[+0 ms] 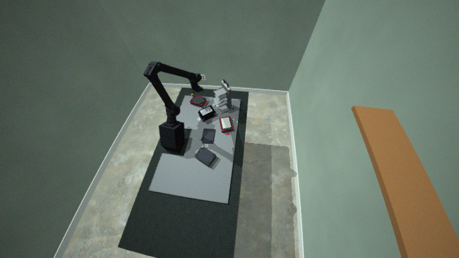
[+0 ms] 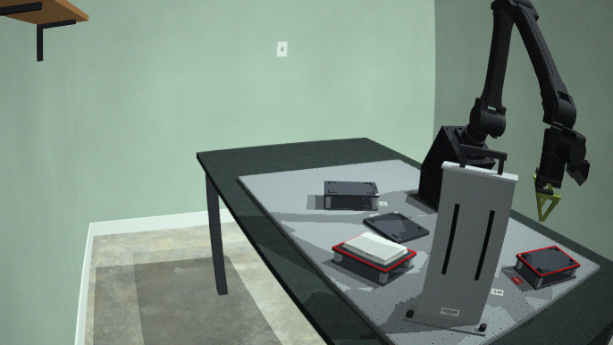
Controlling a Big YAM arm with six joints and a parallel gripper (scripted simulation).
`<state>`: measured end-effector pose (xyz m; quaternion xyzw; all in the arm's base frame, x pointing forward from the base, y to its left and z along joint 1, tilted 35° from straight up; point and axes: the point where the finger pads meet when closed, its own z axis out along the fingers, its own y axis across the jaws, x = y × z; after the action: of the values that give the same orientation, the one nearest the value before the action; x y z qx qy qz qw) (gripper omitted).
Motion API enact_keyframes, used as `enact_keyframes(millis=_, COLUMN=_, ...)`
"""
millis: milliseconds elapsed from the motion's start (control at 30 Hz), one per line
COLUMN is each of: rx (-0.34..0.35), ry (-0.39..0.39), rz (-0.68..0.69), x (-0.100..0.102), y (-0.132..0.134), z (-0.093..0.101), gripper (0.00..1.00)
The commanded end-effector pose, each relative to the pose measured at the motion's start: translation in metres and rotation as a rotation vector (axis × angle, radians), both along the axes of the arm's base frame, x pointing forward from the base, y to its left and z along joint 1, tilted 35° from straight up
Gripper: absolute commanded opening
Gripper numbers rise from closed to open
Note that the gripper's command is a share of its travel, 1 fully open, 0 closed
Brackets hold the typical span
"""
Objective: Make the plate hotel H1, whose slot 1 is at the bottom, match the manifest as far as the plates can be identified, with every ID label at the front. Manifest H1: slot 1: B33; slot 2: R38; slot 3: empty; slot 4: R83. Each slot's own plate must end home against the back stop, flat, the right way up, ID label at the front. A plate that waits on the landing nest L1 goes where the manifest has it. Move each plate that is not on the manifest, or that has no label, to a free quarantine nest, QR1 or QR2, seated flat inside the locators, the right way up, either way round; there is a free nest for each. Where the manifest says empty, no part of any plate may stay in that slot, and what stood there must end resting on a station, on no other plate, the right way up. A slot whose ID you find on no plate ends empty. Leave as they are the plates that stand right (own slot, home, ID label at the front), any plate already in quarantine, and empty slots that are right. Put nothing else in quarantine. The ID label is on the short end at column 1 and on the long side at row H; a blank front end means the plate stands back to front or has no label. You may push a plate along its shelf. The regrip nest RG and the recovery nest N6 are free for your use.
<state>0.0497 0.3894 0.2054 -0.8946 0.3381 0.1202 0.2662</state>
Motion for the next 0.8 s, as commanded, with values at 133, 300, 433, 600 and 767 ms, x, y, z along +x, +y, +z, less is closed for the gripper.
enact_keyframes(millis=133, rx=0.077, ry=-0.005, rz=-0.008, x=0.0, y=0.017, z=0.021, gripper=1.0)
enact_keyframes(millis=300, rx=0.047, ry=-0.005, rz=-0.002, x=0.001, y=0.015, z=0.011, gripper=1.0)
enact_keyframes(millis=433, rx=0.047, ry=-0.005, rz=-0.002, x=0.001, y=0.015, z=0.011, gripper=1.0)
enact_keyframes(millis=600, rx=0.047, ry=-0.005, rz=-0.002, x=0.001, y=0.015, z=0.011, gripper=1.0)
enact_keyframes(millis=767, rx=0.047, ry=-0.005, rz=-0.002, x=0.001, y=0.015, z=0.011, gripper=1.0)
